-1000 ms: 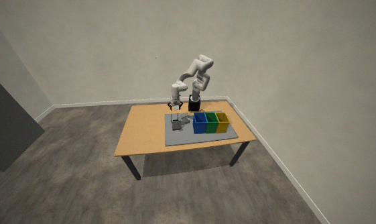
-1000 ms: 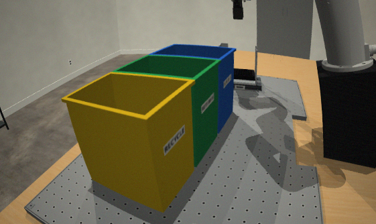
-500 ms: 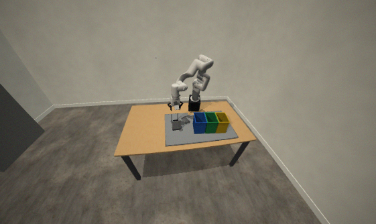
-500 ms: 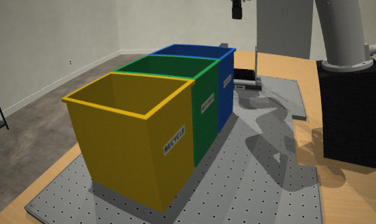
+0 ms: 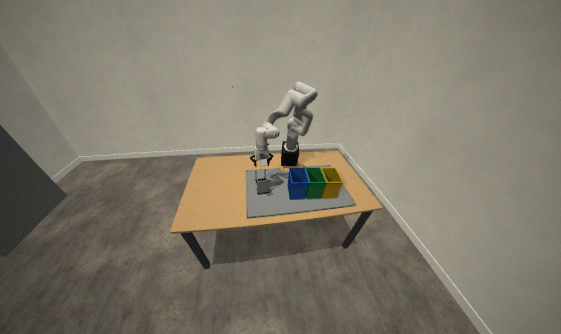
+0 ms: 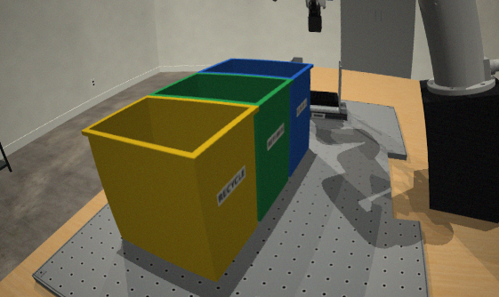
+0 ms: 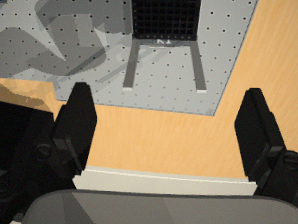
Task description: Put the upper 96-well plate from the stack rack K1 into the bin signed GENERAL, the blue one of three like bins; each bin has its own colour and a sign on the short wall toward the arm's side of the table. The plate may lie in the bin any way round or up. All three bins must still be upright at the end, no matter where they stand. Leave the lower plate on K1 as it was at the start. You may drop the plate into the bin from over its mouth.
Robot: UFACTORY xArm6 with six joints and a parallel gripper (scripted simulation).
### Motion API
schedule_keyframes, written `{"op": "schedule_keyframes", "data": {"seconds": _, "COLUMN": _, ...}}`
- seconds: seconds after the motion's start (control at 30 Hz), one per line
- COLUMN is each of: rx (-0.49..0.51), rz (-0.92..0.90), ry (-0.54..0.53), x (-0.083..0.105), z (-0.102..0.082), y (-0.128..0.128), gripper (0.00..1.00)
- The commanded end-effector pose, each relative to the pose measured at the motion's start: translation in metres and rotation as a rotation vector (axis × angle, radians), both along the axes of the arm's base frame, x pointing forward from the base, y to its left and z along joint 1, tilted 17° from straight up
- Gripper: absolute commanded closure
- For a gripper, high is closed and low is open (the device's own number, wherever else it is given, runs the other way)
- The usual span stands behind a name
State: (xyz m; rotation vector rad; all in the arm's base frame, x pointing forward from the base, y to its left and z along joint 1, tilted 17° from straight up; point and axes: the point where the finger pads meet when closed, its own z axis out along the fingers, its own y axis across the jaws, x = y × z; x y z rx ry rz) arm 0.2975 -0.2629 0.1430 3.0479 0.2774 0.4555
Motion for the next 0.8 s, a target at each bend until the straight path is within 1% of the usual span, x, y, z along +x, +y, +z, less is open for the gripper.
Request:
{"op": "schedule_keyframes", "data": {"seconds": 0.0, "rx": -0.003, "rz": 0.0, "ry": -0.003, "x": 0.004, "z": -0.007, "y": -0.001, "gripper": 0.0}}
{"op": "schedule_keyframes", "data": {"seconds": 0.77, "rx": -0.003, "rz": 0.0, "ry": -0.003, "x": 0.014, "z": -0.039, "y": -0.002, "gripper": 0.0}}
